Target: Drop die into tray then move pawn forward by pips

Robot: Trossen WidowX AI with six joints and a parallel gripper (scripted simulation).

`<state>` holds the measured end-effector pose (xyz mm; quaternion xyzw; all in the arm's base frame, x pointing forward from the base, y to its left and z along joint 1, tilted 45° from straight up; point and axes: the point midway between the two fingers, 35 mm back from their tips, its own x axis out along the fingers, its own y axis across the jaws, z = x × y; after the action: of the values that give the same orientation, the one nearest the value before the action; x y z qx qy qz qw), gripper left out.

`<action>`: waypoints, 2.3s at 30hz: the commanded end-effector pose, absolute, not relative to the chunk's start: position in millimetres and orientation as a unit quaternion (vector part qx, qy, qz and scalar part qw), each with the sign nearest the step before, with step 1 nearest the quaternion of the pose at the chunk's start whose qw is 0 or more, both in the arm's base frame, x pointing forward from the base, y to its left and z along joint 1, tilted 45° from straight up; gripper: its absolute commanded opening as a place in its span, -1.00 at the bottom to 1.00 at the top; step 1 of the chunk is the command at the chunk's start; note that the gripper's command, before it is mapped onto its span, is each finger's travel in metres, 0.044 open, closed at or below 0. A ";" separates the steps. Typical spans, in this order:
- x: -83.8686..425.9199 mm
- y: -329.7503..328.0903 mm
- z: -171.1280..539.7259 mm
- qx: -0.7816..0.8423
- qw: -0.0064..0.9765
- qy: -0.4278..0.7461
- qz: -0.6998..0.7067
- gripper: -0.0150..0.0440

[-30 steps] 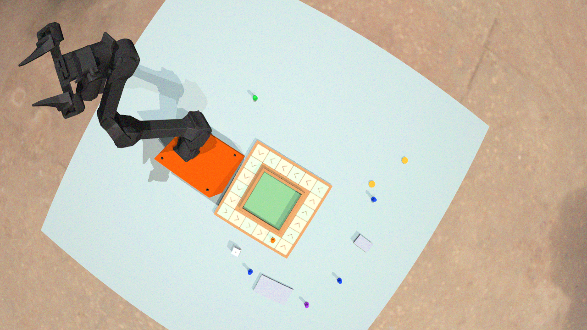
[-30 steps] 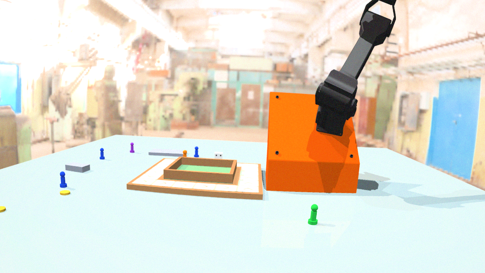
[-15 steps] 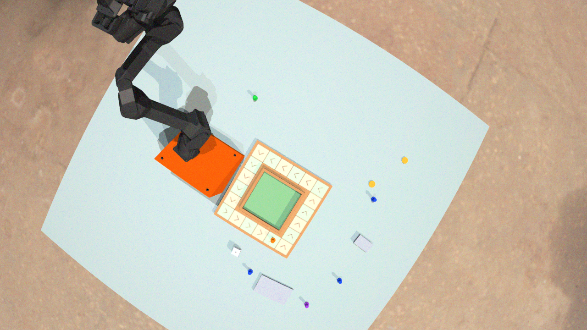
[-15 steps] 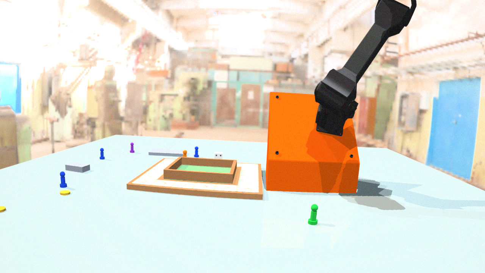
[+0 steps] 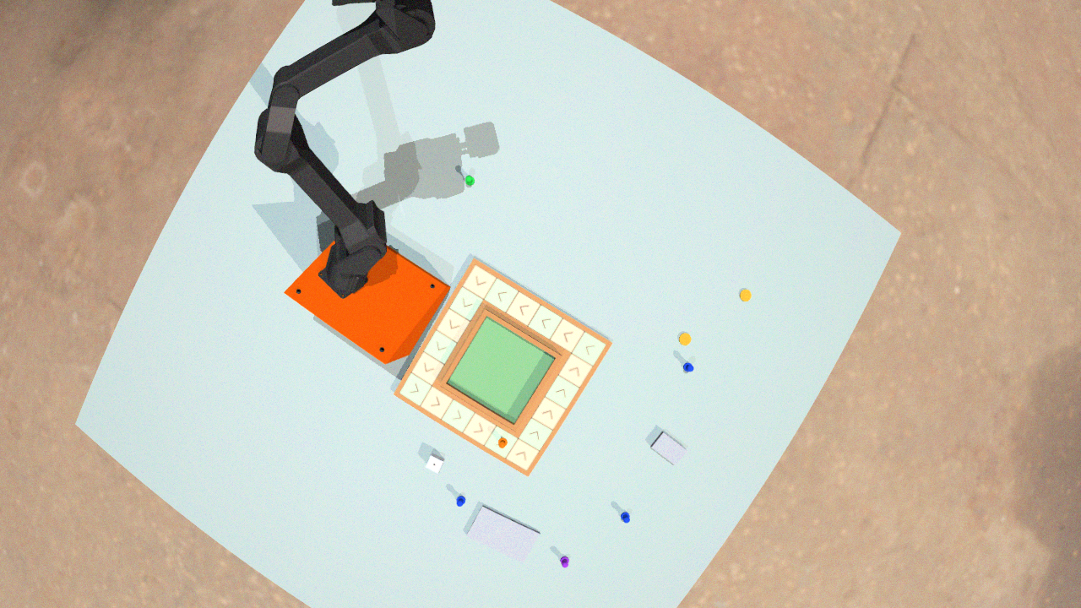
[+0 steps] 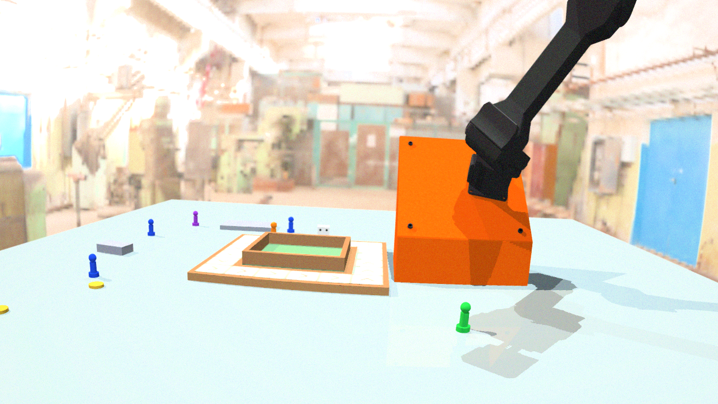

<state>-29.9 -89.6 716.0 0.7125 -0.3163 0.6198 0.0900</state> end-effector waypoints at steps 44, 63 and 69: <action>454.7 96.7 479.5 0.426 0.887 -0.100 0.144 0.44; 549.1 26.9 201.8 0.129 0.962 0.234 0.061 0.44; 546.3 9.2 143.8 0.090 0.945 0.307 0.070 0.44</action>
<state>549.2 21.5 179.4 0.1131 0.2618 0.0632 0.9564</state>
